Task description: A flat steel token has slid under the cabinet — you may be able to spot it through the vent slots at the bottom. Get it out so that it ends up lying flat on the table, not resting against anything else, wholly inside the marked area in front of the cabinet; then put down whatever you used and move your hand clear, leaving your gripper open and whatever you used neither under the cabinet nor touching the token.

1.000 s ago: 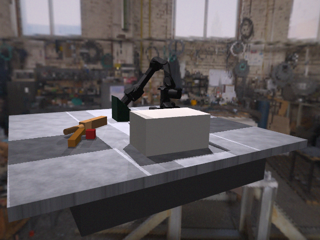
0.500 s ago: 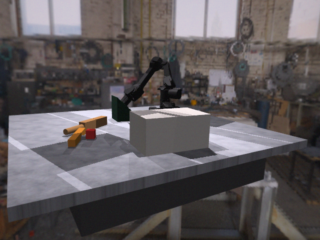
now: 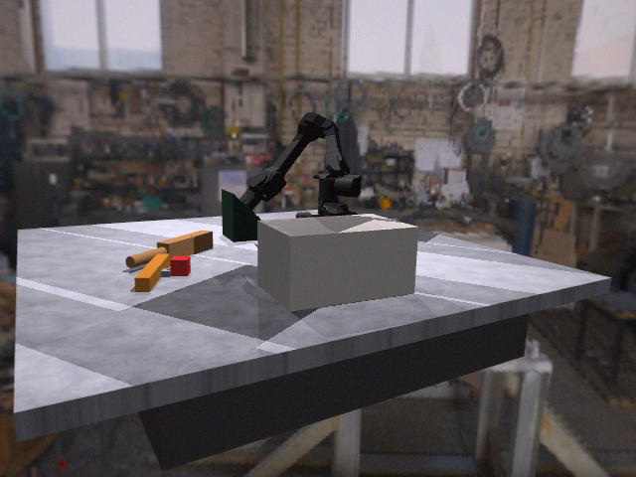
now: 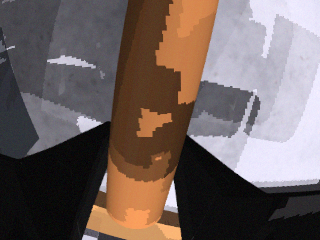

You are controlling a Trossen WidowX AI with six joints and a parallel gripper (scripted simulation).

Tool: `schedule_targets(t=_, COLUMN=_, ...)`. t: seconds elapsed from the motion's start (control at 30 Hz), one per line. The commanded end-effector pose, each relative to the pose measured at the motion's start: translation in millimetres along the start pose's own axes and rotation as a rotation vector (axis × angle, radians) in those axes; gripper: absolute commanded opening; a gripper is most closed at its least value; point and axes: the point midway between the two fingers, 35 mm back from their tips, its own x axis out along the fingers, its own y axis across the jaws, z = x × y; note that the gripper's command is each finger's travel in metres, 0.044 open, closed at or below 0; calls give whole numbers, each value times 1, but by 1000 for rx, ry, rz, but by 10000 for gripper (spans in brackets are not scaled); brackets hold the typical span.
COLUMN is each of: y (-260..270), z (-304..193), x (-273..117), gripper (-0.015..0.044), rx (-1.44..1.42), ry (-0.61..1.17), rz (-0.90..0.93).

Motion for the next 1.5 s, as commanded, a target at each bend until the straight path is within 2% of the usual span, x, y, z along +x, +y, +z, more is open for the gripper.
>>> schedule_targets(t=0.0, y=1, z=7, x=0, gripper=0, rx=9, ry=-2, rz=2)
schedule_targets(t=1.47, y=-3, z=60, x=0, gripper=0, rx=41, ry=-5, rz=-2)
